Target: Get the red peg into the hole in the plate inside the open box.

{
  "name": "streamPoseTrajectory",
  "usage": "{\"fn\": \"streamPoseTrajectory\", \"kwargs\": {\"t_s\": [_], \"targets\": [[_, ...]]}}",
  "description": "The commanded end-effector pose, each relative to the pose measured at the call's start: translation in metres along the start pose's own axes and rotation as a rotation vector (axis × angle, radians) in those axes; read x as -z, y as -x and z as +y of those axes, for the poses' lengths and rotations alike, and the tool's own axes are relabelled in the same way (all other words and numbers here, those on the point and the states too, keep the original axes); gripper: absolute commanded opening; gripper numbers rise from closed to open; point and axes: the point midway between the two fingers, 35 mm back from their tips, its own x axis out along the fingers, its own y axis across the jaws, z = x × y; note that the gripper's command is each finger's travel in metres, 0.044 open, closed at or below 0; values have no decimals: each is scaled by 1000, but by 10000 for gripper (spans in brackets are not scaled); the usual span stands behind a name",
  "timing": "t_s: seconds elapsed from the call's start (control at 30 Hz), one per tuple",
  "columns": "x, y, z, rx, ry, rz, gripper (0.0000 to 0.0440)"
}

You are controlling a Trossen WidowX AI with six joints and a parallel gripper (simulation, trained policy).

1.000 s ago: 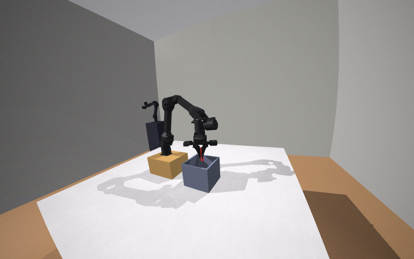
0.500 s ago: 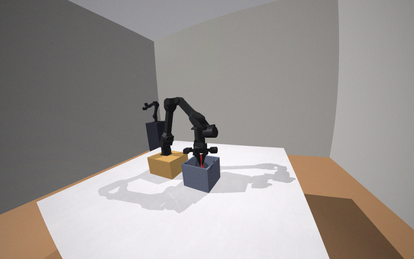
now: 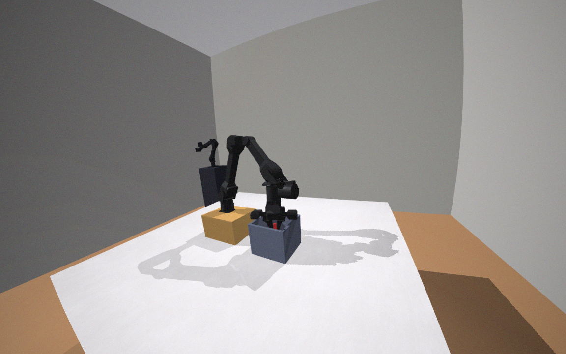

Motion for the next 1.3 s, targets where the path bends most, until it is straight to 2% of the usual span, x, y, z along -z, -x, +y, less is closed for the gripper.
{"fn": "streamPoseTrajectory", "kwargs": {"t_s": [0.0,0.13,0.23,0.37,0.57,1.27], "targets": [[4,-9,0,13,11,28,107],[13,-6,5,-1,-3,84,116],[9,-2,8,-15,-8,109,146],[6,3,11,-34,-16,156,142],[4,8,13,-52,-24,217,161],[-22,37,27,-147,-51,294,211]]}}
